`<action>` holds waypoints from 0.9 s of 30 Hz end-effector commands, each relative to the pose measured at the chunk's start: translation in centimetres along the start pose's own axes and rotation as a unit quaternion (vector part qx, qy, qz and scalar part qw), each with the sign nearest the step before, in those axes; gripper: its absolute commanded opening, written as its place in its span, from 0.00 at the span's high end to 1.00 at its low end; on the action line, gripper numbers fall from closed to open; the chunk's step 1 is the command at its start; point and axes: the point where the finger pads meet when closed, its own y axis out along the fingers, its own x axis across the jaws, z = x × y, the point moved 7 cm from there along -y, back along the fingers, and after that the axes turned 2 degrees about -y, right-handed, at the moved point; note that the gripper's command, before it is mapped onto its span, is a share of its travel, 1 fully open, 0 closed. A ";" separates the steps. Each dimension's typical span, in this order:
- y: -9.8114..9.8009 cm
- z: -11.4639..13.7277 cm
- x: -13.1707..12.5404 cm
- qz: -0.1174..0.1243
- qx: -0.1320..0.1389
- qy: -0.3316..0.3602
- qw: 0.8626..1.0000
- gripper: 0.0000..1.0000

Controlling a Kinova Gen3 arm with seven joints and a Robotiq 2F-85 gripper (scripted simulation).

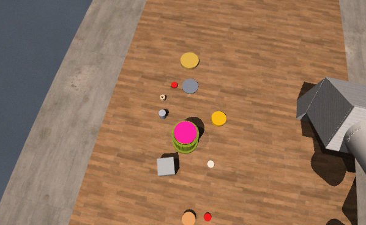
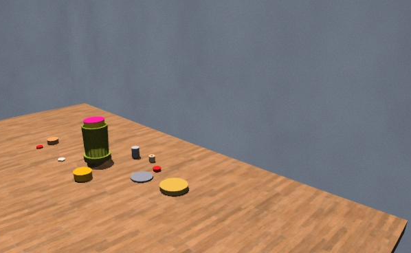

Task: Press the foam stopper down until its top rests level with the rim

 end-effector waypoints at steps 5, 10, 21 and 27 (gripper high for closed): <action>-0.1 0.0 0.0 -0.001 0.000 0.000 1.000 0.00; -0.1 0.0 0.0 -0.001 0.000 0.000 1.000 0.00; -0.1 0.0 0.0 -0.001 -0.001 0.000 1.000 1.00; -0.6 -0.7 -0.2 -0.008 -0.006 -0.002 1.000 1.00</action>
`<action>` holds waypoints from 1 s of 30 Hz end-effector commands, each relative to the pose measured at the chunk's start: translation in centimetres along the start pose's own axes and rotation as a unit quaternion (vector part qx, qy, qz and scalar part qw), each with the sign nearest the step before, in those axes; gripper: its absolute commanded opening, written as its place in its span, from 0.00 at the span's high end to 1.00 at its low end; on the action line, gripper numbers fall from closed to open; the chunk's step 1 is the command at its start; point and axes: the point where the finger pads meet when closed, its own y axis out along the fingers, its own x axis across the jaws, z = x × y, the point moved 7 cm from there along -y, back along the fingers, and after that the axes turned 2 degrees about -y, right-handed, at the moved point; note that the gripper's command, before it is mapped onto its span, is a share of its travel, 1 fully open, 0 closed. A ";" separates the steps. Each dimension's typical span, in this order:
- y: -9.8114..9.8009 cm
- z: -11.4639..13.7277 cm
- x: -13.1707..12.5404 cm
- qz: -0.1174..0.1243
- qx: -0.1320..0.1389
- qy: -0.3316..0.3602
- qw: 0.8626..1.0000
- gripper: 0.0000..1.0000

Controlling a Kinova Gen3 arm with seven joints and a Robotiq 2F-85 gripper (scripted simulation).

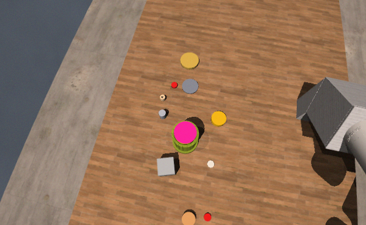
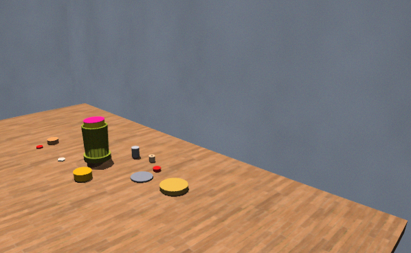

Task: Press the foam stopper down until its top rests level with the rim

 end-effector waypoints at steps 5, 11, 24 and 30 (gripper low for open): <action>-1.4 -1.7 -0.5 -0.019 -0.014 -0.004 1.000 1.00; -2.8 -3.7 -1.3 -0.037 -0.030 -0.007 0.999 1.00; -8.0 -13.2 -6.5 -0.101 -0.092 -0.009 0.991 1.00; -9.7 -19.1 -11.2 -0.125 -0.121 -0.001 0.985 1.00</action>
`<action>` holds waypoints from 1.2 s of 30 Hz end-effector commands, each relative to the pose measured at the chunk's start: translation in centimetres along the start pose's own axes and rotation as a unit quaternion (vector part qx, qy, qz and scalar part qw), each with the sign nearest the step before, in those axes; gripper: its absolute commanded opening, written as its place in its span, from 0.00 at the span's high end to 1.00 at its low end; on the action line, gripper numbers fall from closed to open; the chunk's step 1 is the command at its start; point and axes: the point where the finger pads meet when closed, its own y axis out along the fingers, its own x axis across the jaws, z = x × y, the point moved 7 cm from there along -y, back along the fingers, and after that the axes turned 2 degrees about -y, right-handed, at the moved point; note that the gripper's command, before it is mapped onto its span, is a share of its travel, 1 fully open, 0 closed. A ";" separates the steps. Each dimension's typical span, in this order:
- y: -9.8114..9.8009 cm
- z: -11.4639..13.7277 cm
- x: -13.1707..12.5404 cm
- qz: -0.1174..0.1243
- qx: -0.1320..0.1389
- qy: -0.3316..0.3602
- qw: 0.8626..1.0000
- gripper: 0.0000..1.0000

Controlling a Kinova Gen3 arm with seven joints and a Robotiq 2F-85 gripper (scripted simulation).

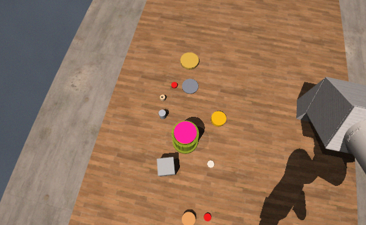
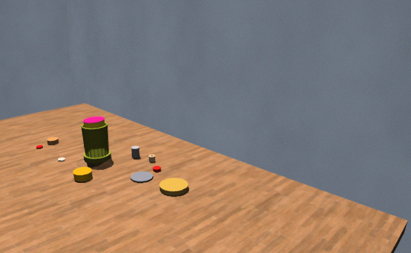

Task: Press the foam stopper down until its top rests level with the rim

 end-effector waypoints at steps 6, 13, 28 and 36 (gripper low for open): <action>-0.2 -3.1 -2.6 -0.020 0.000 0.005 1.000 1.00; -0.2 -4.4 -3.8 -0.022 -0.005 0.007 1.000 1.00; -0.1 -5.6 -5.1 -0.024 -0.009 0.010 1.000 1.00; 0.1 -6.8 -6.5 -0.025 -0.013 0.013 1.000 1.00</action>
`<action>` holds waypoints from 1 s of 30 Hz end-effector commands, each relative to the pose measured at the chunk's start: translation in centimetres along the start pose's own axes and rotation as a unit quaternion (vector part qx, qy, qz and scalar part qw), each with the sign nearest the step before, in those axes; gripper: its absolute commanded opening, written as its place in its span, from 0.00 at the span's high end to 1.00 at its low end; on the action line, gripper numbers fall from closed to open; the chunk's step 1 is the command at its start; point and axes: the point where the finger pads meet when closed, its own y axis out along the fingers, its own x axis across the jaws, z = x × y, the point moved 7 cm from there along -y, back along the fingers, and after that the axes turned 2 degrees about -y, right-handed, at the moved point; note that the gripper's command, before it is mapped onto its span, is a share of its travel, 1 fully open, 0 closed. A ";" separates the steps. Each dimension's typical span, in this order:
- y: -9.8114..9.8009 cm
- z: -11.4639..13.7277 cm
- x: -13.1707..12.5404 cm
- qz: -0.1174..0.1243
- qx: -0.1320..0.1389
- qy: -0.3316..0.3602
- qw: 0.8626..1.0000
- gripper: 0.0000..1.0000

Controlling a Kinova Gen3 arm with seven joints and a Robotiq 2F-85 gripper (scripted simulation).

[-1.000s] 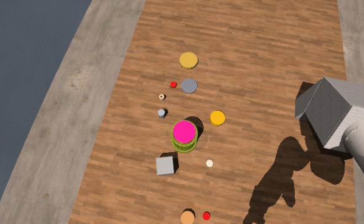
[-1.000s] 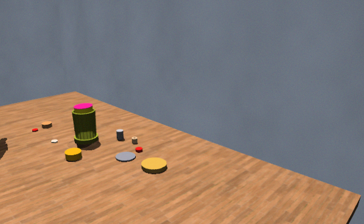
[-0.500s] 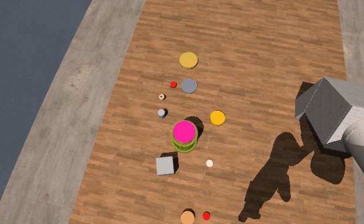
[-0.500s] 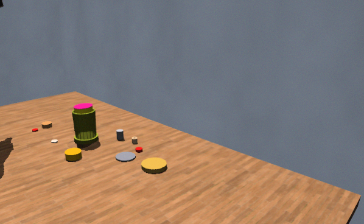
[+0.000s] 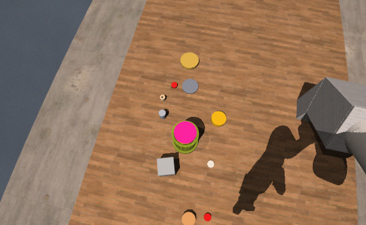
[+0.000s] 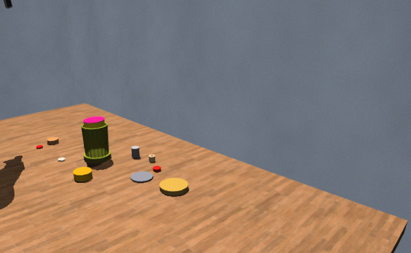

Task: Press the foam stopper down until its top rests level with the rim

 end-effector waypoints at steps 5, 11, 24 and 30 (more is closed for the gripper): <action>0.2 -1.2 -1.4 -0.002 -0.002 0.002 1.000 1.00; 0.5 -2.3 -2.9 -0.001 -0.005 0.006 1.000 1.00; 0.8 -3.4 -4.4 0.000 -0.008 0.009 1.000 1.00; 1.2 -4.4 -6.0 0.001 -0.009 0.012 1.000 1.00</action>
